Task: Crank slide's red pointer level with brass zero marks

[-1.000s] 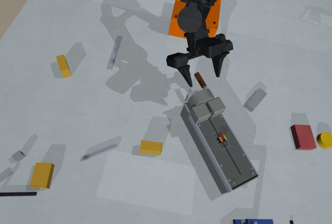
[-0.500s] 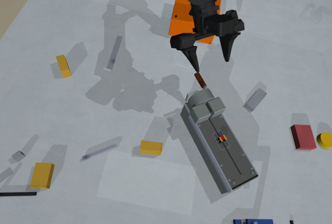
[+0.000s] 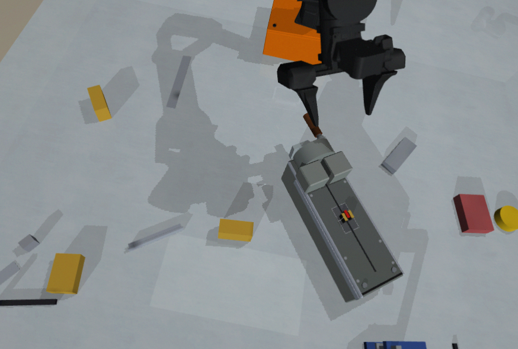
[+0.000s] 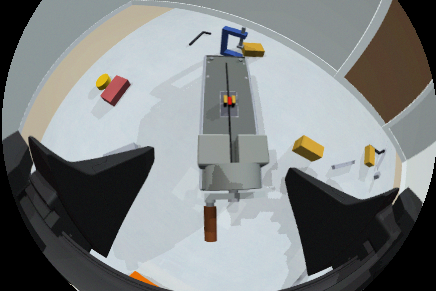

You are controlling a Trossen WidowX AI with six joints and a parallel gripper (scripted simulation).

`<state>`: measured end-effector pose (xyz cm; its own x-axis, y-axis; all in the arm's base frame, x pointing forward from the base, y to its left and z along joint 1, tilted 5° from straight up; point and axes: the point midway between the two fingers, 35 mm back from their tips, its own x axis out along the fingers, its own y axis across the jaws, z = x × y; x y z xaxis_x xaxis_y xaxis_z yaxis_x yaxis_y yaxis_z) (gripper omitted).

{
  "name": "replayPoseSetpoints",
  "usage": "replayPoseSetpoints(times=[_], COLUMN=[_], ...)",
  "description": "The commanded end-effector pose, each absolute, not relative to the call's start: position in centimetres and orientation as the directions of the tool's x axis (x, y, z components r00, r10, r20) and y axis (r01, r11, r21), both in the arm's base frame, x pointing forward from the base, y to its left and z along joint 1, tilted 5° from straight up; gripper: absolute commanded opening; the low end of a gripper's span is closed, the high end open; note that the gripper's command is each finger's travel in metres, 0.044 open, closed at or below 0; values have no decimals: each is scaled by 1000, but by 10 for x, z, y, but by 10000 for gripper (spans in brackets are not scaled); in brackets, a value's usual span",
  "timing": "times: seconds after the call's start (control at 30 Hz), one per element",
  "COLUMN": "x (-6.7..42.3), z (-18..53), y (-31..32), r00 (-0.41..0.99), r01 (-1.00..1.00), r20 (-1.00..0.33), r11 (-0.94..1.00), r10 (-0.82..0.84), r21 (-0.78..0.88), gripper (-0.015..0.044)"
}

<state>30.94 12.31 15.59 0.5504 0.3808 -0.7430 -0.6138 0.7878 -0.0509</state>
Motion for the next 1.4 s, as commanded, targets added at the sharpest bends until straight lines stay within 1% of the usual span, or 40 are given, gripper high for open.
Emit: replayPoseSetpoints(times=[0.0, 0.37, 0.47, 0.7, 1.37], x=[325, 360, 362, 365, 365], z=[157, 159, 154, 110, 113], y=[136, 179, 180, 177, 178], r00=[560, 605, 606, 606, 606], r01=[-540, -300, -296, -296, -296], r20=[-757, -769, -769, -769, -769], r11=[841, 954, 955, 955, 955], r10=[335, 206, 204, 204, 204], r21=[-27, 20, 21, 20, 20], gripper=[440, 440, 440, 440, 440])
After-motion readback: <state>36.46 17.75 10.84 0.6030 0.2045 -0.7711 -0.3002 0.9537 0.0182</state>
